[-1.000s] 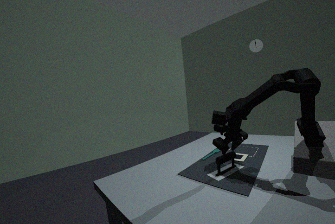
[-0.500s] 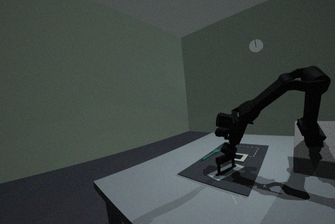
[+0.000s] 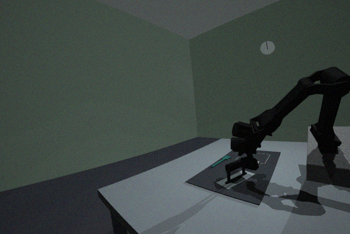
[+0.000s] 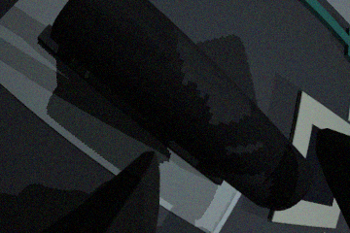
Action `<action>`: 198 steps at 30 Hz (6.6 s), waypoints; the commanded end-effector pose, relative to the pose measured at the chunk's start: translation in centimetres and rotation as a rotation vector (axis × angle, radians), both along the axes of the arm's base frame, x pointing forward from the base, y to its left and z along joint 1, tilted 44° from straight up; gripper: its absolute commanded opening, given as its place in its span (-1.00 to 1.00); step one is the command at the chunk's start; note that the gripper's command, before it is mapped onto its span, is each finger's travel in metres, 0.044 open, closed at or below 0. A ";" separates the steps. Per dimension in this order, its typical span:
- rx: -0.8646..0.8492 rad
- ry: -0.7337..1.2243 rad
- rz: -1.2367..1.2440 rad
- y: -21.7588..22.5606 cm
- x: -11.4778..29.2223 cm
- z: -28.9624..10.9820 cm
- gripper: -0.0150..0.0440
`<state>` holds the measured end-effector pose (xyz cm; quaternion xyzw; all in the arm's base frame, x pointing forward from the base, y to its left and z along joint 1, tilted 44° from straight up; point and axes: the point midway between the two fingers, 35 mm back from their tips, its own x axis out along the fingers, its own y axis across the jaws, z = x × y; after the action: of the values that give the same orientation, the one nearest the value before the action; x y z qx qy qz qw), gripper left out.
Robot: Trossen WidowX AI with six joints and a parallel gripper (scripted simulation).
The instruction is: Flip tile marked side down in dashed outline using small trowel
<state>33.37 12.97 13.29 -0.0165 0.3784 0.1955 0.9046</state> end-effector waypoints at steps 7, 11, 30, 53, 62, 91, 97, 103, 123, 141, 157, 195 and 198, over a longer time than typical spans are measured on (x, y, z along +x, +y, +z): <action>-0.232 -0.206 0.165 0.2 -0.8 -0.4 0.53; -0.321 -0.279 0.222 0.2 -1.2 -0.5 0.53; -0.468 -0.392 0.306 0.4 -1.4 -0.8 0.53; -0.468 -0.393 0.305 1.4 1.6 -2.7 0.53; -0.467 -0.393 0.305 1.8 2.7 -3.6 0.53; -0.467 -0.393 0.305 1.9 3.0 -3.8 -0.44; -0.468 -0.392 0.305 1.1 3.0 -3.0 -0.49; -0.470 -0.390 0.304 -0.9 2.8 -1.1 -0.49; -0.432 -0.491 0.358 -2.7 3.7 -0.9 -0.49; -0.393 -0.672 0.444 -3.7 4.3 -2.4 -0.49; -0.392 -0.672 0.444 -2.2 4.8 -3.9 -0.49; -0.393 -0.670 0.445 -3.7 5.4 -8.0 -0.49; -0.393 -0.670 0.445 -4.0 5.4 -8.3 -0.49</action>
<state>38.70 10.10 5.89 -0.3295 0.0707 0.3022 0.8917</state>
